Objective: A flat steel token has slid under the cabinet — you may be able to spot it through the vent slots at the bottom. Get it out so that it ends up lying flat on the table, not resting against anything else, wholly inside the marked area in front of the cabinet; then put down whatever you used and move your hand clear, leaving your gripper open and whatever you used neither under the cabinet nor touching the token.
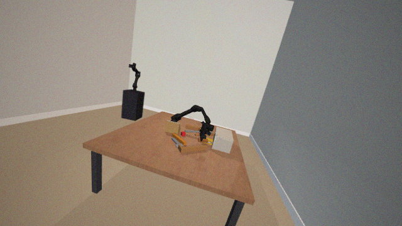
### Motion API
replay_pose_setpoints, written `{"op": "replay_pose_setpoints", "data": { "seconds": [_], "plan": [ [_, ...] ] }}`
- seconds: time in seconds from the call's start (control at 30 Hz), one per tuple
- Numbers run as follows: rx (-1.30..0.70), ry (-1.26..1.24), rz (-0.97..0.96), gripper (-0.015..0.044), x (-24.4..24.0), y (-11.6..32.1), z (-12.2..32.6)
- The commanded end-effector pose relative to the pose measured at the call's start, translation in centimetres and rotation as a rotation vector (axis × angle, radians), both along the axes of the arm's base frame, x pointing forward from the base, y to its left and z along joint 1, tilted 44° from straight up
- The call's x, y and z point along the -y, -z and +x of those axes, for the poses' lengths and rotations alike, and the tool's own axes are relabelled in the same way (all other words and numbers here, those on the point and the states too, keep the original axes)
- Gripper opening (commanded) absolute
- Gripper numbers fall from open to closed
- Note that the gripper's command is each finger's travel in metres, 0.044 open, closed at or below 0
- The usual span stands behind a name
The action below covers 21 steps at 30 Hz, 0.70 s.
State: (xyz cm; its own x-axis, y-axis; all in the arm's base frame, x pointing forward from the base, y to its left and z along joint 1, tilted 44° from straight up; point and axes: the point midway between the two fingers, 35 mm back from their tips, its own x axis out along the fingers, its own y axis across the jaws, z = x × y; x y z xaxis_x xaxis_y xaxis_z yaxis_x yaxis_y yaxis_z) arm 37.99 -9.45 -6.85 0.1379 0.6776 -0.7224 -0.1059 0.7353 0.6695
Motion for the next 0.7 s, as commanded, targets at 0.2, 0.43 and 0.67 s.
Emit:
{"op": "replay_pose_setpoints", "data": {
  "seconds": [0.2, 0.43, 0.67],
  "plan": [
    [-0.001, -0.001, 0.003, 0.0000, 0.0, 0.3, -1.1],
    [-0.001, -0.001, 0.003, 0.0000, 0.0, 0.4, -1.8],
    [-0.001, -0.001, 0.003, 0.0000, -0.1, 0.6, -2.6]
  ]
}}
